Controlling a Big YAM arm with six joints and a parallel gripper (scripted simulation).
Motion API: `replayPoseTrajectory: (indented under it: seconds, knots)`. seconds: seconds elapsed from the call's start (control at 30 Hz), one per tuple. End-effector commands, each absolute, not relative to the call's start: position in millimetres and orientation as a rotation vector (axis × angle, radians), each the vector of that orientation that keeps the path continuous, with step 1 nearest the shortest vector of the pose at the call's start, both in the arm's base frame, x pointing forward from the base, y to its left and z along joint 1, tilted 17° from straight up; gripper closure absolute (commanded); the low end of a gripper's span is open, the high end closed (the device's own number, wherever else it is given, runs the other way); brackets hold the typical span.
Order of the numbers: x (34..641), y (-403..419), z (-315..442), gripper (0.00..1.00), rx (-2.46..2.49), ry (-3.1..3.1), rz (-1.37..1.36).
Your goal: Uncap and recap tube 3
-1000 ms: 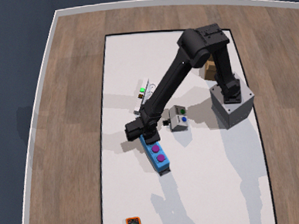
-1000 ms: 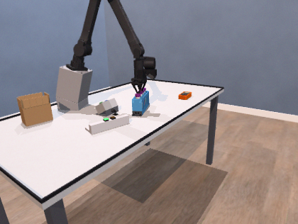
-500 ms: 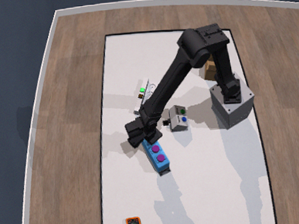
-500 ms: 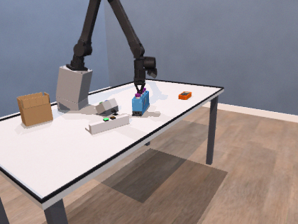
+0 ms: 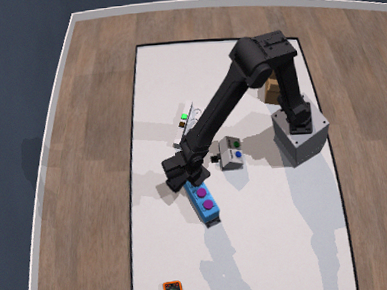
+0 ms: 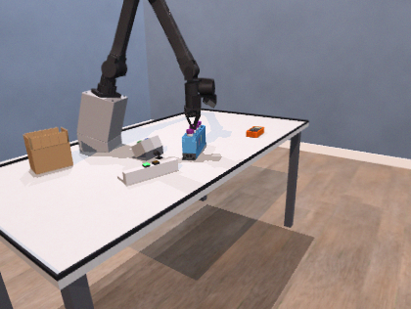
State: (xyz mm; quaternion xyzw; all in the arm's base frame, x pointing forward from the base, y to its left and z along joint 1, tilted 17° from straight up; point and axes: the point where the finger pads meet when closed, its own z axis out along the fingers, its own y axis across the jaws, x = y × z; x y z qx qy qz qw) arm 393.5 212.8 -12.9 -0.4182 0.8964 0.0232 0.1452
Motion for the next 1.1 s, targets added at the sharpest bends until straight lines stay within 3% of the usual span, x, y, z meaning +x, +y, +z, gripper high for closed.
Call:
replayPoseTrajectory:
  seconds: [0.0,0.27,1.07]
  knots:
    - [400.7,217.8,-6.1,1.00,-1.210,2.558,0.064]
    - [399.8,222.9,-9.7,1.00,-1.128,2.605,0.080]
    - [402.1,224.2,-12.0,1.00,-0.141,2.859,0.234]
